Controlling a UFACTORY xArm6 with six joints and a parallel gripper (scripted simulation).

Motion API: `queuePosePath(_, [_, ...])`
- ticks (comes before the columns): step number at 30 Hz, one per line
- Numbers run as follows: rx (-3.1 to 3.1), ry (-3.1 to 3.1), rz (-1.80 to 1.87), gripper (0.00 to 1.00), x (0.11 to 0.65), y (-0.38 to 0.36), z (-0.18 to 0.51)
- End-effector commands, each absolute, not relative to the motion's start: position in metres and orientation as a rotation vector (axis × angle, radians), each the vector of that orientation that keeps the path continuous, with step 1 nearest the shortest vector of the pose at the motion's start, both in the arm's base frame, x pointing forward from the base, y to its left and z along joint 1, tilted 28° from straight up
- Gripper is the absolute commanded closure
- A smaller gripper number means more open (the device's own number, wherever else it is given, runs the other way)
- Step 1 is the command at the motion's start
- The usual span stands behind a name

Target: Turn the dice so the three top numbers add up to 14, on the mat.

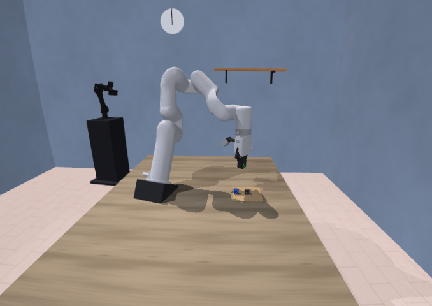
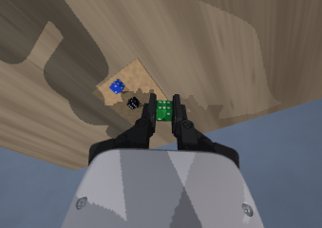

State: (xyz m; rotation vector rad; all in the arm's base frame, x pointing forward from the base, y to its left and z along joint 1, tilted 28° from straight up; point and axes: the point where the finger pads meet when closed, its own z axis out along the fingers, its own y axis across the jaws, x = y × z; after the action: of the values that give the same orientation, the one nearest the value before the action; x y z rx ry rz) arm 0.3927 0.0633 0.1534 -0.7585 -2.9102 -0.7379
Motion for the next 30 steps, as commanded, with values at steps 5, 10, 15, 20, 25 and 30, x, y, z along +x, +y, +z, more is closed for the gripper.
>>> queuePosePath(5, [-0.818,-2.888,-0.736,0.85,0.395,0.063,0.155])
queuePosePath(10, [-1.008,-2.795,-0.721,0.85,0.397,0.065,0.156])
queuePosePath(15, [-1.189,-2.691,-0.703,0.85,0.399,0.068,0.157])
queuePosePath(20, [-1.258,-2.647,-0.695,0.85,0.4,0.068,0.157])
queuePosePath(25, [-1.47,-2.495,-0.667,0.85,0.403,0.071,0.158])
queuePosePath(30, [-1.612,-2.377,-0.644,0.85,0.405,0.073,0.159])
